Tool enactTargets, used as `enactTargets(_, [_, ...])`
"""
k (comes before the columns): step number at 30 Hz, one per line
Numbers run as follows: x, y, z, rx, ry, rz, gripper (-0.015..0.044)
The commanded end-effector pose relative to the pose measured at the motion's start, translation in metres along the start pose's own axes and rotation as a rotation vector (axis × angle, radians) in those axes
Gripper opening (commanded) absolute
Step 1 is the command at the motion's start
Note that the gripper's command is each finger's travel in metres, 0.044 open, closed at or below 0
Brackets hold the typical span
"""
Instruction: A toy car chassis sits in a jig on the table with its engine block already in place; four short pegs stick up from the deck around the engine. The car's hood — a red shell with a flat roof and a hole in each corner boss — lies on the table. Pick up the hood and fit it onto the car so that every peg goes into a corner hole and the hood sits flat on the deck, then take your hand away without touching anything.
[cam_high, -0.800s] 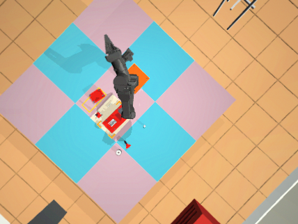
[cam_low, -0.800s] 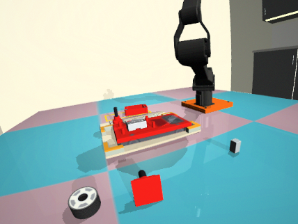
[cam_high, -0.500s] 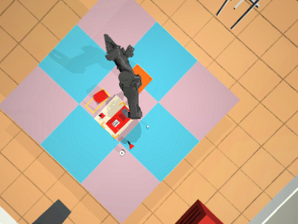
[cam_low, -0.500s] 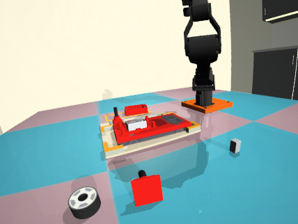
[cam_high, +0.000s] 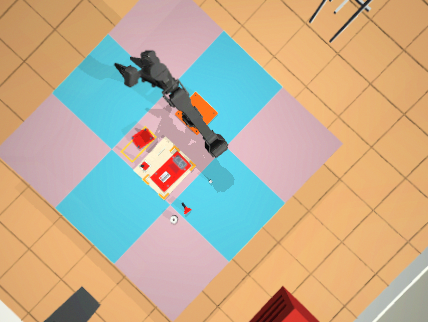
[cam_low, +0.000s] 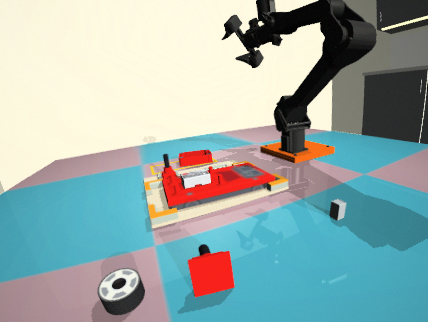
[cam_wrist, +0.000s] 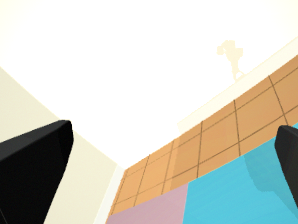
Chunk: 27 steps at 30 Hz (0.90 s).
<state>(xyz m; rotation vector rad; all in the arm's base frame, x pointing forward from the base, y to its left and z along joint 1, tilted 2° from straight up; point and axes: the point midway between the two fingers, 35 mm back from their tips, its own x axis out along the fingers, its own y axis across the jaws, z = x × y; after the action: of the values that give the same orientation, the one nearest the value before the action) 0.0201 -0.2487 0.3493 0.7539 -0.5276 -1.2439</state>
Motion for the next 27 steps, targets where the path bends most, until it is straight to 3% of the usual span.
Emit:
enactTargets(1, [0.023, -0.009, -0.056, -0.172, 0.195, 0.054, 0.044])
enactTargets(9, [0.032, -0.019, -0.182, -0.551, 0.558, 0.266, 0.044])
enactTargets(18, [-0.024, -0.039, -0.316, -0.991, 0.893, 0.668, 0.044])
enactTargets(27, [-0.039, -0.044, -0.334, -1.06, 0.937, 0.749, 0.044])
